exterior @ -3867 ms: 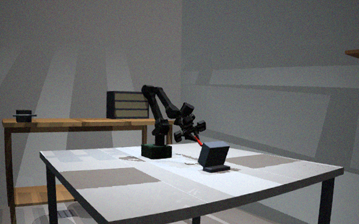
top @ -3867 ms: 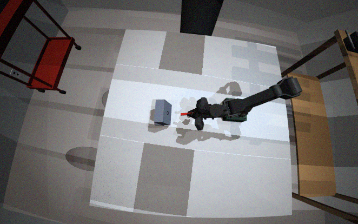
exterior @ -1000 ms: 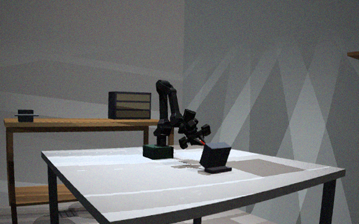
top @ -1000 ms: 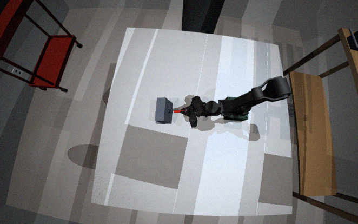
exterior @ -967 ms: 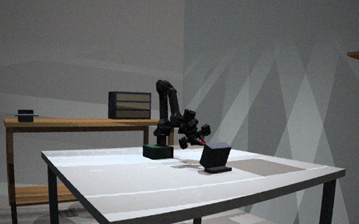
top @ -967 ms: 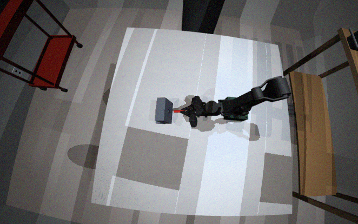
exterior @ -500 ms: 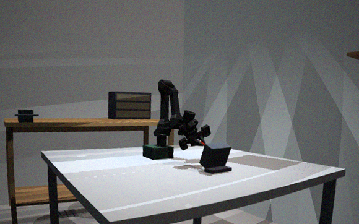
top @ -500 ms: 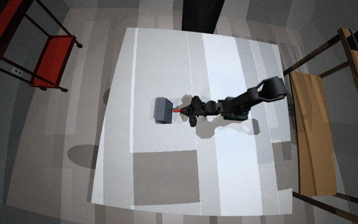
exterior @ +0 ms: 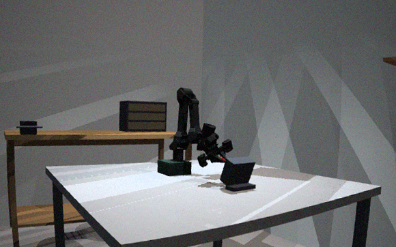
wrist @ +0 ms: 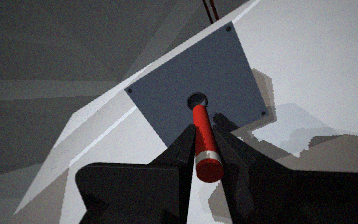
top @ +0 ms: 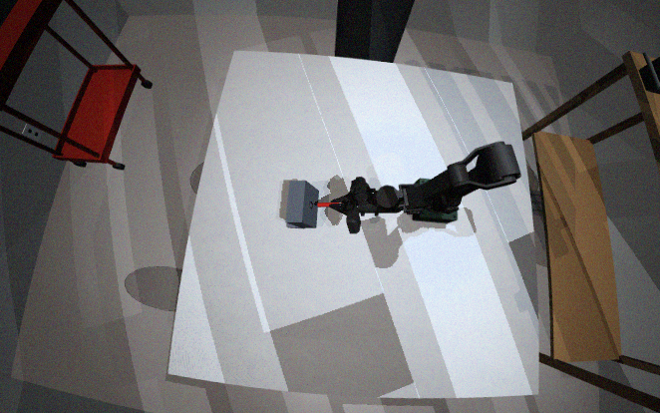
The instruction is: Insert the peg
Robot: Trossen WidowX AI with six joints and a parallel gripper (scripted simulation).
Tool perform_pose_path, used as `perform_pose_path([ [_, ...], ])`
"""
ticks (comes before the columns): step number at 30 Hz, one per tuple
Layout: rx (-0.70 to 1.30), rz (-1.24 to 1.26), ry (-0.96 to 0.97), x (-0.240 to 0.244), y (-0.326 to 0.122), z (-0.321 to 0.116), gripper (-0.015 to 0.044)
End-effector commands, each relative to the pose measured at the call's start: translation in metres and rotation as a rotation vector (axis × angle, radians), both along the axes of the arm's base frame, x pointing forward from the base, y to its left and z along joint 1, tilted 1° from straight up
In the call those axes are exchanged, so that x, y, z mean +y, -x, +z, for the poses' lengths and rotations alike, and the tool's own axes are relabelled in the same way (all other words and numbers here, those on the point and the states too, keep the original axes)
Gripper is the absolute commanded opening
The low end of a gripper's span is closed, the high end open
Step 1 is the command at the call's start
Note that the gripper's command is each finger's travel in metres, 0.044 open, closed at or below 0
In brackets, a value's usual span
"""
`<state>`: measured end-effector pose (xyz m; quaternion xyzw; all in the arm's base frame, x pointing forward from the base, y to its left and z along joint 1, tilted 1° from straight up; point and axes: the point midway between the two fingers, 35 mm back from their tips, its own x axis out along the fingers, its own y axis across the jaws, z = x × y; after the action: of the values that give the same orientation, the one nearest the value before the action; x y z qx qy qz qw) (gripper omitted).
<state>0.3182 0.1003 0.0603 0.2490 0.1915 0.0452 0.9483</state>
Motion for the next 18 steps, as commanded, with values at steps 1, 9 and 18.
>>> perform_pose_path([
  [1,-0.005,0.004,0.000,0.0016,-0.0060,-0.0010,0.0000],
  [9,-0.006,0.003,0.000,0.0038,-0.0160,-0.0046,0.0000],
  [18,-0.001,-0.001,-0.003,0.0022,-0.0115,-0.0049,0.0000],
])
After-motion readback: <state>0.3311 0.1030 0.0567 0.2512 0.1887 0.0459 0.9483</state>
